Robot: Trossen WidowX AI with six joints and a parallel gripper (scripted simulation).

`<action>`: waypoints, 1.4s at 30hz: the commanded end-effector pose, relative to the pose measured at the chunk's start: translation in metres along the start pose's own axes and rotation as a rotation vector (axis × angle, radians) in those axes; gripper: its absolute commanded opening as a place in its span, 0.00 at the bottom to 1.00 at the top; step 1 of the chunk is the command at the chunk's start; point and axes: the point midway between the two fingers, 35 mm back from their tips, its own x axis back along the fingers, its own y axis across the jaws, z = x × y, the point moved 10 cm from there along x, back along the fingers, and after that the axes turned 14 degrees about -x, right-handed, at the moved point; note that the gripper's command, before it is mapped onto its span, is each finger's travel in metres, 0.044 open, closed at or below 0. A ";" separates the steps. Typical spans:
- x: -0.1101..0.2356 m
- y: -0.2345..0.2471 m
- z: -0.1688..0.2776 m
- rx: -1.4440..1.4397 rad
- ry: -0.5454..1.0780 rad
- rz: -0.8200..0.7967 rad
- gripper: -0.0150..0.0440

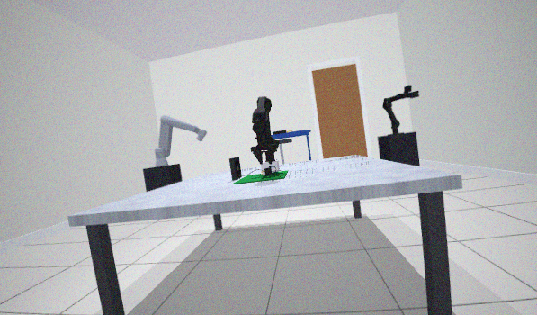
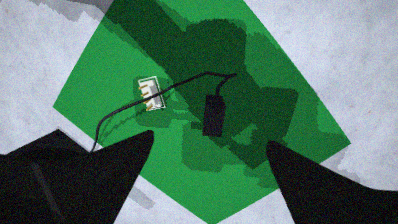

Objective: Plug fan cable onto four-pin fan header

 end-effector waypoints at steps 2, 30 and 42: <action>-0.004 -0.001 0.000 -0.002 0.001 0.015 1.00; -0.049 -0.001 0.000 -0.002 0.001 0.015 1.00; -0.049 -0.001 0.000 0.001 0.004 0.011 0.69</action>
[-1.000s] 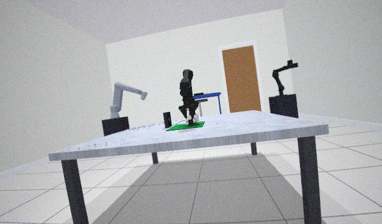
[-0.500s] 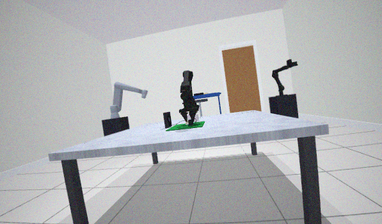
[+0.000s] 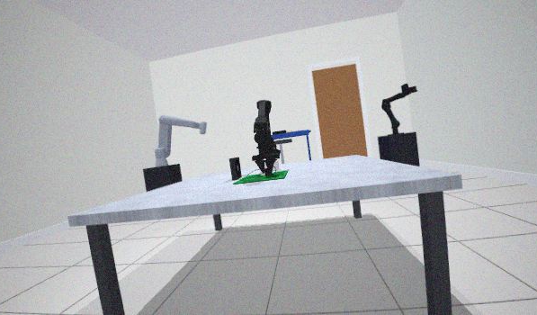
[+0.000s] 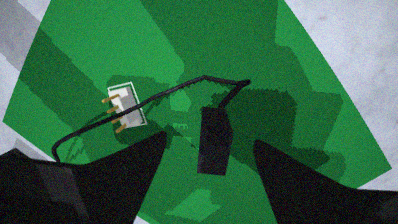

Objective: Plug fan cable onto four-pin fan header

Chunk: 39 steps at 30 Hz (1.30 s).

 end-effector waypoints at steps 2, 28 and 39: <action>0.001 0.000 0.000 0.000 0.000 0.000 0.60; 0.050 0.020 0.002 0.076 -0.002 0.003 0.25; 0.047 0.073 0.001 0.286 -0.003 -0.001 0.25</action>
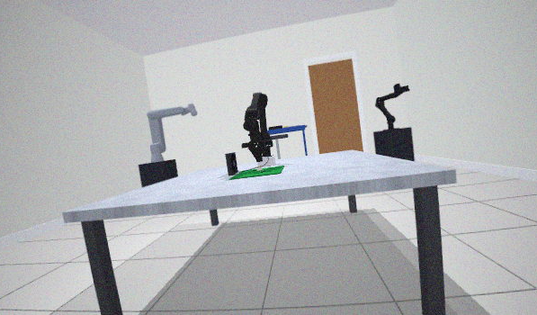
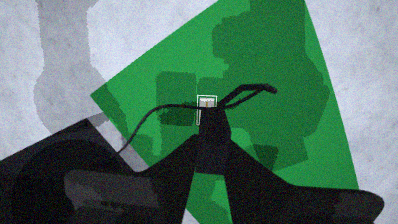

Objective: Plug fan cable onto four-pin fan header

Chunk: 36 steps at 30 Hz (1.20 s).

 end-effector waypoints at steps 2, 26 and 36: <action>0.000 0.007 -0.003 0.039 0.005 0.013 0.25; 0.003 0.004 0.004 0.047 0.006 0.013 0.25; -0.020 0.003 0.004 0.047 0.005 0.013 0.25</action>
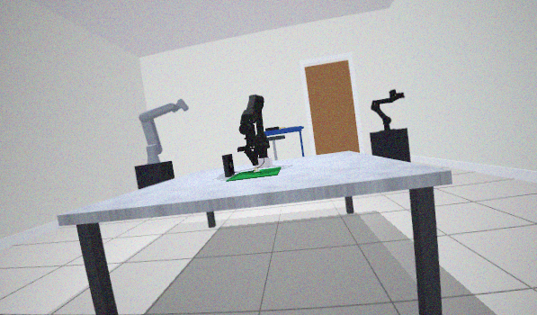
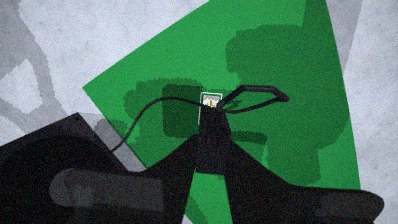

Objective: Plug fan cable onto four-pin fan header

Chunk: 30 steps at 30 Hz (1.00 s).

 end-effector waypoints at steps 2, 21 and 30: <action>-0.008 0.000 0.000 0.001 -0.005 0.002 0.25; -0.009 0.000 0.000 -0.001 -0.005 0.002 0.25; -0.011 0.000 0.000 -0.008 -0.005 0.002 0.25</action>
